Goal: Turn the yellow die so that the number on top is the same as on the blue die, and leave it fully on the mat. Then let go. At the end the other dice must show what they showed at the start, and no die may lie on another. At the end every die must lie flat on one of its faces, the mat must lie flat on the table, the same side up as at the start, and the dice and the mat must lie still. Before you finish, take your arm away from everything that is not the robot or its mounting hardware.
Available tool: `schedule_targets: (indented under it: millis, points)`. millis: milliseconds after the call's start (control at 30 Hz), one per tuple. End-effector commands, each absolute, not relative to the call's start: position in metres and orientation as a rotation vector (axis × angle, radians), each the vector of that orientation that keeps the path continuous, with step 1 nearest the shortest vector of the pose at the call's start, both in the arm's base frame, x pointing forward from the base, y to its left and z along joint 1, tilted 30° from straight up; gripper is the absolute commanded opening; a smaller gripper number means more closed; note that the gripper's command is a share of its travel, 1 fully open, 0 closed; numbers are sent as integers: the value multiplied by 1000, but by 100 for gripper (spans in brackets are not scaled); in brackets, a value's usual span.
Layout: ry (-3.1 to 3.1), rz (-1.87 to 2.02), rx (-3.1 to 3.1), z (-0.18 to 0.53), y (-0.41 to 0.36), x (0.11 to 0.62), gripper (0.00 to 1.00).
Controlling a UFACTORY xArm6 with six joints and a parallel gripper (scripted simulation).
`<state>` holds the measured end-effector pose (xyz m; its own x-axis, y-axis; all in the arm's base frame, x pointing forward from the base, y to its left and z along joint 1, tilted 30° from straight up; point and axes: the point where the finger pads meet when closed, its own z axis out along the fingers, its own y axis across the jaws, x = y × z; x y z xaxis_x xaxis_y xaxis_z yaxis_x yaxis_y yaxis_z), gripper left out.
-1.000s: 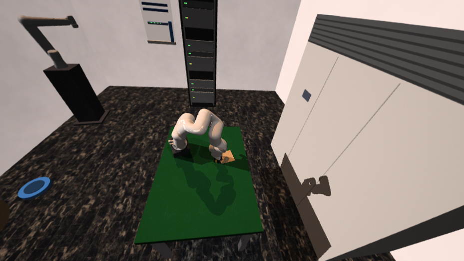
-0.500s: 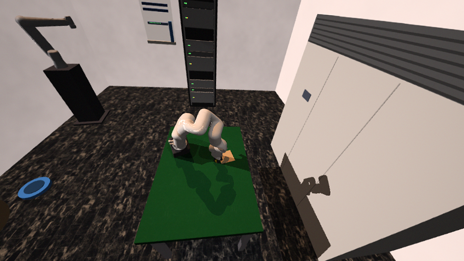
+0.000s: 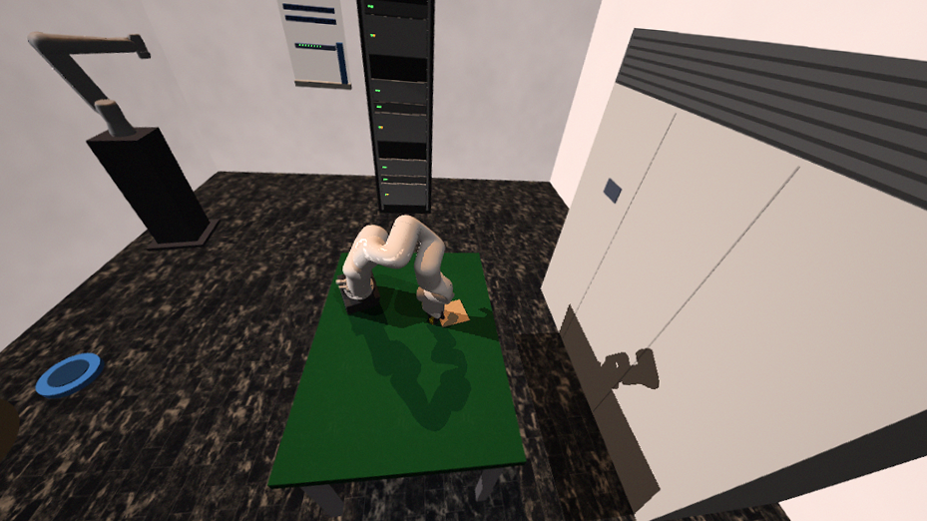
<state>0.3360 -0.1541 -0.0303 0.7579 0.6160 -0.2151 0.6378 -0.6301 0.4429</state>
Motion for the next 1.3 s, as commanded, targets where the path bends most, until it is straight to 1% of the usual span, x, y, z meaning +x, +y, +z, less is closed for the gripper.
schedule_targets:
  millis: [0, 433, 1067, 1167, 1267]
  points:
    - [944, -58, 2452, -19, -148, 335, 21]
    - [944, -58, 2452, 46, -113, 325, 21]
    - [880, -40, 2475, 51, -110, 331, 21]
    - [682, 15, 2535, 51, -106, 351, 21]
    - [588, 41, 2559, 50, -103, 360, 21]
